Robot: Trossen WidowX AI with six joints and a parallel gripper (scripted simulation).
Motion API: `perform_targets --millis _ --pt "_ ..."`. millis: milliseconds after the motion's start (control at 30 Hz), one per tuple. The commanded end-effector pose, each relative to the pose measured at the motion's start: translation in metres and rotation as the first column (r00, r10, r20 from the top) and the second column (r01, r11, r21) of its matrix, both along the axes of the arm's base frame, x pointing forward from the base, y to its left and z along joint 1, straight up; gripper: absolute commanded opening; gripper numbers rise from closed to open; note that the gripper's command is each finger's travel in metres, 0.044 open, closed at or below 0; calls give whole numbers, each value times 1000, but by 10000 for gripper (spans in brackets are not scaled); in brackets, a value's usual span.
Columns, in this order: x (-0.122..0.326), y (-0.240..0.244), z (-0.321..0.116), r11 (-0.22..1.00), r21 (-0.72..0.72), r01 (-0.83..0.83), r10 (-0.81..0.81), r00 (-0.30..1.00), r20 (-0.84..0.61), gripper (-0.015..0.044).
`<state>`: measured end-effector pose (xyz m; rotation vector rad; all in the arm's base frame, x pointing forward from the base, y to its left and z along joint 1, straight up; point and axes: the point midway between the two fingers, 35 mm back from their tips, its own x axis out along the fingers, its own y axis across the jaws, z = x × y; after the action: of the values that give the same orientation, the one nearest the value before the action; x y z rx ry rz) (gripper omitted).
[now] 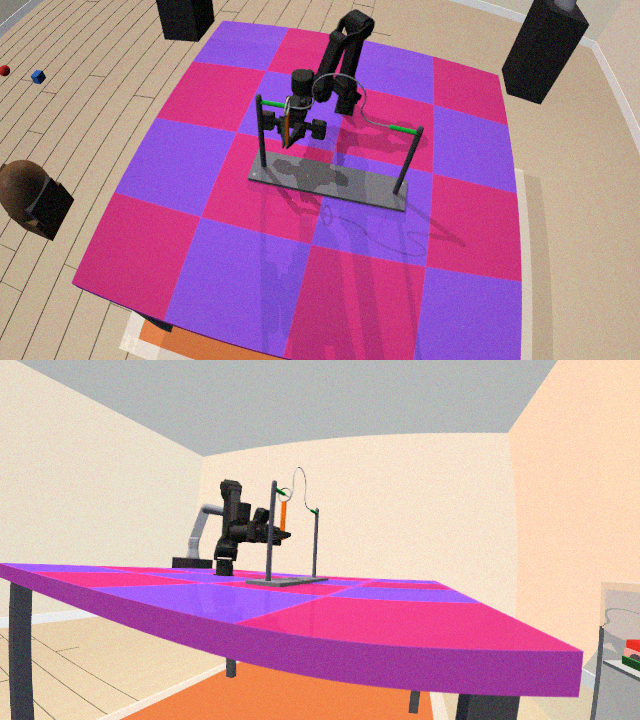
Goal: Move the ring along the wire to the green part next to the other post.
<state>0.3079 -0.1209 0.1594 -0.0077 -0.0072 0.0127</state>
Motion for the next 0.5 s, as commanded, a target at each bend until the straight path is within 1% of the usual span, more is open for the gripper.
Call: perform_targets --millis 0,467 --pt "-1 5 0 1000 4 3 -3 1000 1 -150" --pt "-1 26 0 998 62 1 -1 1000 0 -150"
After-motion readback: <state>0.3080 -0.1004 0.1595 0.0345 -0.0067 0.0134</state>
